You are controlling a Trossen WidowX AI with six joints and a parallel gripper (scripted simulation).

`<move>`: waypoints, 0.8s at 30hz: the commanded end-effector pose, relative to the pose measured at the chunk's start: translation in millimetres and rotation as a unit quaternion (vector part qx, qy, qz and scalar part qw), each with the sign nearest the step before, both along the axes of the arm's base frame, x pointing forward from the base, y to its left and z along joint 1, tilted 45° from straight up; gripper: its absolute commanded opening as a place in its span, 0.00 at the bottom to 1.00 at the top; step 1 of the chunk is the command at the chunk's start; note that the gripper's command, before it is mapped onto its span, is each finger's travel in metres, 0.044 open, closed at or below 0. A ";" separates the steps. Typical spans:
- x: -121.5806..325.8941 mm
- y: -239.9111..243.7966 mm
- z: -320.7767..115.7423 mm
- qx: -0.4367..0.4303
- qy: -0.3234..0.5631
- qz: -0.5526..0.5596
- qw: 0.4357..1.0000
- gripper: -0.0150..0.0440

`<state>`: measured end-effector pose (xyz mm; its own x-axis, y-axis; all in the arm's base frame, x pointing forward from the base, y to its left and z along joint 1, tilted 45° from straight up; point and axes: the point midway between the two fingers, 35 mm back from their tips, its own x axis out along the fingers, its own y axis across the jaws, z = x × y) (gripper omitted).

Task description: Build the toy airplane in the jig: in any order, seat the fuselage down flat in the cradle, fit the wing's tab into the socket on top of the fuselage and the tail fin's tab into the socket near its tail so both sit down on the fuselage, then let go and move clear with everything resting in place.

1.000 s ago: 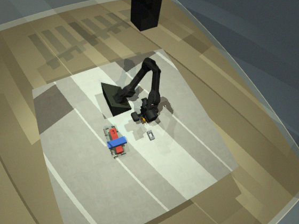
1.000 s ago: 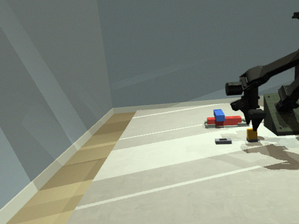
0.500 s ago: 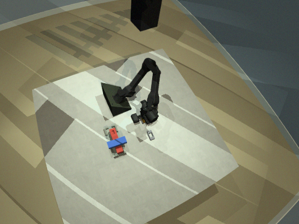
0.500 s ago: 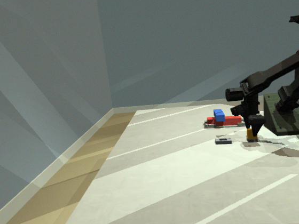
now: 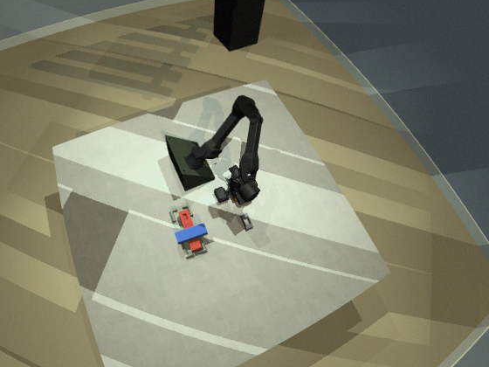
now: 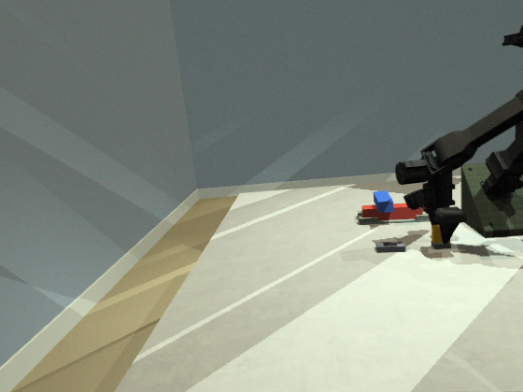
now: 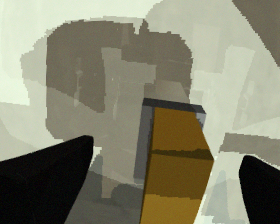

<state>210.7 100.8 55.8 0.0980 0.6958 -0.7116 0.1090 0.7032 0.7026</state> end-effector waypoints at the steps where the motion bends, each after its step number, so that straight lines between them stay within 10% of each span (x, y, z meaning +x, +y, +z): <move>1: -0.7 1.3 -0.7 0.002 0.002 0.000 1.000 0.69; 8: -0.7 1.3 -0.7 0.002 0.002 0.000 1.000 0.38; 24: 1.1 -5.0 4.2 0.002 0.005 0.014 1.000 0.25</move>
<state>209.8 98.7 57.8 0.0798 0.6970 -0.7126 0.1041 0.7051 0.7014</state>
